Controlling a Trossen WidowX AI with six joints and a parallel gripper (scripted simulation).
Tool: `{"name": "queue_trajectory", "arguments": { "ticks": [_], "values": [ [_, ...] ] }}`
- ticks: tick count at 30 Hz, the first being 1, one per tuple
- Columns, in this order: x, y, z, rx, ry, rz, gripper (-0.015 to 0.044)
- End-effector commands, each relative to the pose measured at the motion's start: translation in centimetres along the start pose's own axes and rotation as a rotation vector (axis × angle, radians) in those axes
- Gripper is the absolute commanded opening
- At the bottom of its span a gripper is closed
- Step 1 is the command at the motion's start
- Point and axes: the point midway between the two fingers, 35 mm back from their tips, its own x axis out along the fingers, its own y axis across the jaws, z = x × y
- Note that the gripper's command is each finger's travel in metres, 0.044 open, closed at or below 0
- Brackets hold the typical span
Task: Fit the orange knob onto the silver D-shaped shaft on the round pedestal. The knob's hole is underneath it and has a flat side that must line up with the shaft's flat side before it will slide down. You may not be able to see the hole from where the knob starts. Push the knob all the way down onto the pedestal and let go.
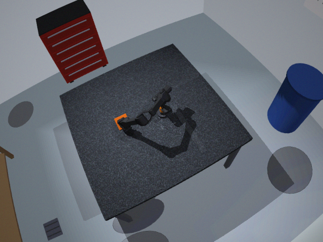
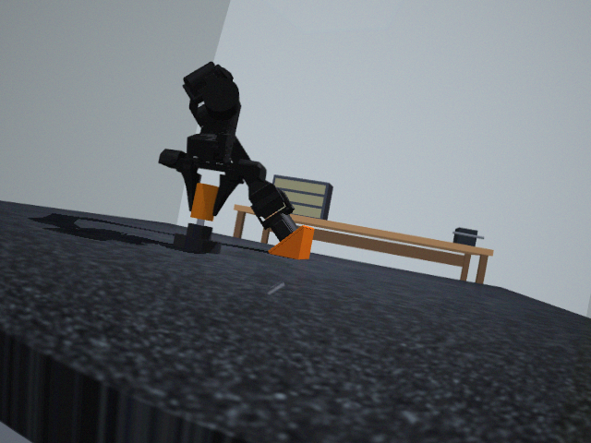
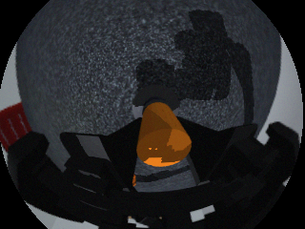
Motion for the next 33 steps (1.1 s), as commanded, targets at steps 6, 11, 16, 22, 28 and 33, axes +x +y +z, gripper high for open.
{"name": "queue_trajectory", "arguments": {
  "ticks": [6, 11, 16, 22, 28, 33],
  "values": [
    [0.79, 0.00, -0.10, -0.006, 0.000, -0.004, 0.0000],
    [1.09, -0.03, -0.10, -0.006, 0.000, -0.004, 0.0000],
    [0.93, 0.01, -0.02, 0.001, 0.001, 0.000, 0.0000],
    [0.93, 0.01, -0.02, 0.001, 0.001, 0.000, 0.0105],
    [0.93, 0.01, -0.02, 0.001, 0.001, 0.000, 0.0263],
    [0.93, 0.01, -0.02, 0.001, 0.001, 0.000, 0.0394]
  ]
}}
